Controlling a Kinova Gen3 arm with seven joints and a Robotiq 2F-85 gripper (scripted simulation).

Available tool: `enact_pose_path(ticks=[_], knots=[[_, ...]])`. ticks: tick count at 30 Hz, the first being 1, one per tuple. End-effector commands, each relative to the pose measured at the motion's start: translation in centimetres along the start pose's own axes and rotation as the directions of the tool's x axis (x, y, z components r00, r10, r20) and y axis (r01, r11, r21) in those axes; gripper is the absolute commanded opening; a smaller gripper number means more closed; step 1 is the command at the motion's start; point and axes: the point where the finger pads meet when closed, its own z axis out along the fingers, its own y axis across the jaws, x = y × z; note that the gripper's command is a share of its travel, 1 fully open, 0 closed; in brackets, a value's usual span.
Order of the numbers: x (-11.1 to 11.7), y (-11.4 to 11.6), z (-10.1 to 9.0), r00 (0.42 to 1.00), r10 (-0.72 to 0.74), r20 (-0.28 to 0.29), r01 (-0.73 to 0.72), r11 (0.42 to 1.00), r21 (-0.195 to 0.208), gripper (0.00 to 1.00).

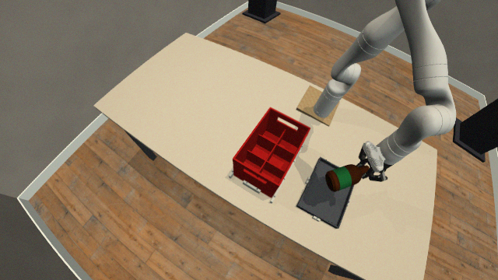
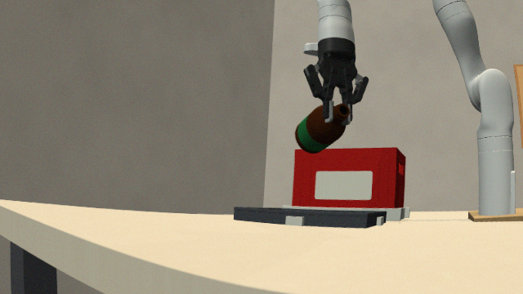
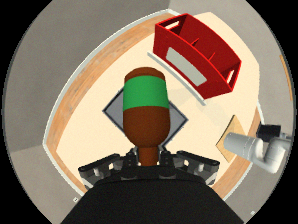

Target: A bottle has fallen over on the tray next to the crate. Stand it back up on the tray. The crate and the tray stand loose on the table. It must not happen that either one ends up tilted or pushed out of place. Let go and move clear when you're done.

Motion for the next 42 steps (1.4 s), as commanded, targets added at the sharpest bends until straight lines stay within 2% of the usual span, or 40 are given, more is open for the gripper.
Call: enact_pose_path(ticks=[1, 35, 42], knots=[[0.01, -0.04, -0.06, 1.0, 0.0, -0.001, 0.0, 1.0, 0.002, 0.0], [0.01, -0.04, -0.06, 1.0, 0.001, -0.001, -0.001, 1.0, 0.002, 0.0], [0.01, -0.04, -0.06, 0.999, 0.043, -0.001, -0.043, 0.999, 0.002, 0.0]])
